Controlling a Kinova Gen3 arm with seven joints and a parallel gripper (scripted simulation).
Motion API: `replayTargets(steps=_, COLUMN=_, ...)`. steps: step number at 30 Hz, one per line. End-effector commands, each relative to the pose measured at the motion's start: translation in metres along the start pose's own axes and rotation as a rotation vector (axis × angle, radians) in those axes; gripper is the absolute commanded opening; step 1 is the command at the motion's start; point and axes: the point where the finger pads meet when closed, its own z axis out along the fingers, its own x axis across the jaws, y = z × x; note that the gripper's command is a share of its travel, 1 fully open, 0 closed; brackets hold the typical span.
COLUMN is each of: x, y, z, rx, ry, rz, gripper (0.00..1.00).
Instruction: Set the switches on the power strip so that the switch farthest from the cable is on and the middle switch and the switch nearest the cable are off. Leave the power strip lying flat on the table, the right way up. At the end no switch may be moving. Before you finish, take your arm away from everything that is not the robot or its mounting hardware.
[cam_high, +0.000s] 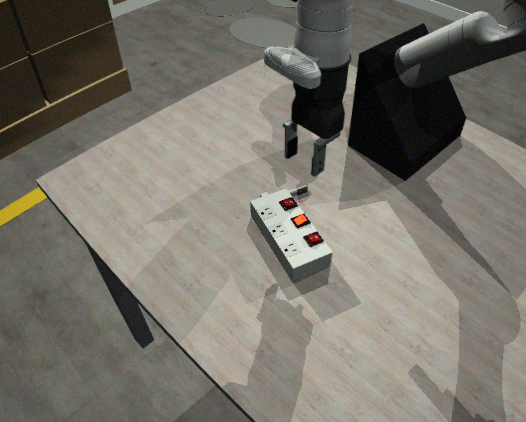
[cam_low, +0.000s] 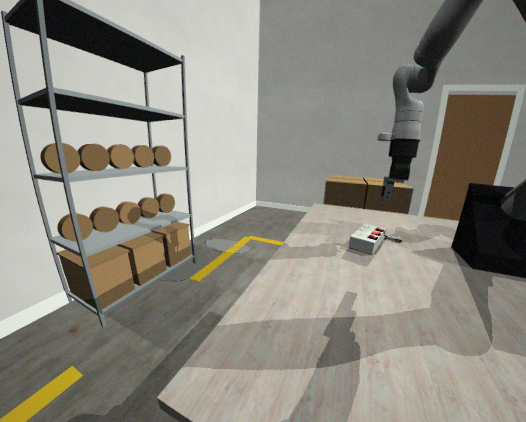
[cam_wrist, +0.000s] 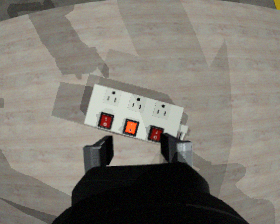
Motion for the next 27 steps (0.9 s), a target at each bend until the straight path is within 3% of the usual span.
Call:
replayTargets(steps=1, x=0.000, y=-0.001, z=0.000, rx=0.000, ry=0.001, rz=0.015, gripper=1.00)
replayTargets(steps=11, x=-0.001, y=-0.004, z=0.004, rx=-0.002, ry=0.001, rz=0.123, gripper=1.00)
replayTargets(steps=27, x=-0.005, y=-0.013, z=0.016, rx=-0.004, ry=0.002, rz=0.473, gripper=1.00)
